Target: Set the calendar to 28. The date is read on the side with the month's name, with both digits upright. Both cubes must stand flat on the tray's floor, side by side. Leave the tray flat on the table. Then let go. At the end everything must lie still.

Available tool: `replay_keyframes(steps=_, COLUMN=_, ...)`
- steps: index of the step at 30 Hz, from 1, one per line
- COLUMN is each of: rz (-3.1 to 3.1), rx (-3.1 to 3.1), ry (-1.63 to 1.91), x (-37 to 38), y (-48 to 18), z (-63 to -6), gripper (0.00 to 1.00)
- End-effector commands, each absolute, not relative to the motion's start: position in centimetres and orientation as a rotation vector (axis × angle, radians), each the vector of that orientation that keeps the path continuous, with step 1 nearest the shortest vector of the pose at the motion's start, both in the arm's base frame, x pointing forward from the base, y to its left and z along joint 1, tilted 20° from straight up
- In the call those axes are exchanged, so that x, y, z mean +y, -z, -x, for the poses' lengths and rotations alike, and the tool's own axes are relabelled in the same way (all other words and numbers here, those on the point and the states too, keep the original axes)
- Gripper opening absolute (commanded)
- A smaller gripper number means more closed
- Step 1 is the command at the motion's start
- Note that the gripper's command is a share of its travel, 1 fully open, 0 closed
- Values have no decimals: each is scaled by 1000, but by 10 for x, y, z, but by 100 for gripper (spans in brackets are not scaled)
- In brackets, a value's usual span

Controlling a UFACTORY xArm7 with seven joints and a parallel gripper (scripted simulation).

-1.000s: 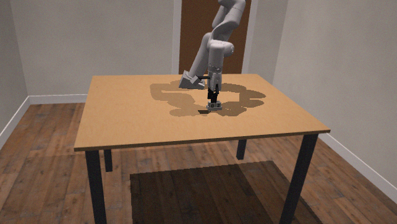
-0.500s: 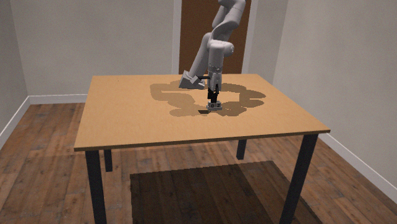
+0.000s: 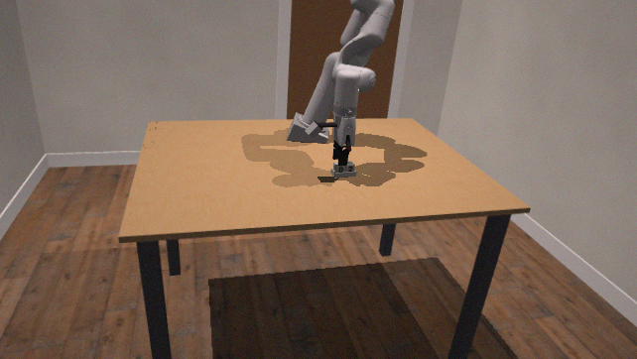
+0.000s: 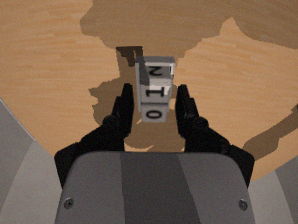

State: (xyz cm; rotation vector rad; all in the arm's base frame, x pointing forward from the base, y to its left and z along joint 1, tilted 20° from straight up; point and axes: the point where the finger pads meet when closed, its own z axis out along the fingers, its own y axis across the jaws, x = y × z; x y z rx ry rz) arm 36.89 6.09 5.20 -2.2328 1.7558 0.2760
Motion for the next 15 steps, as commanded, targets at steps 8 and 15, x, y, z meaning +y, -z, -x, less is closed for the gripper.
replay_keyframes(steps=8, rz=2231, rx=1756, ry=-273, x=66, y=-39, z=-371, gripper=49)
replay_keyframes(steps=15, rz=2231, rx=1756, ry=-273, x=68, y=-32, z=-371, gripper=49)
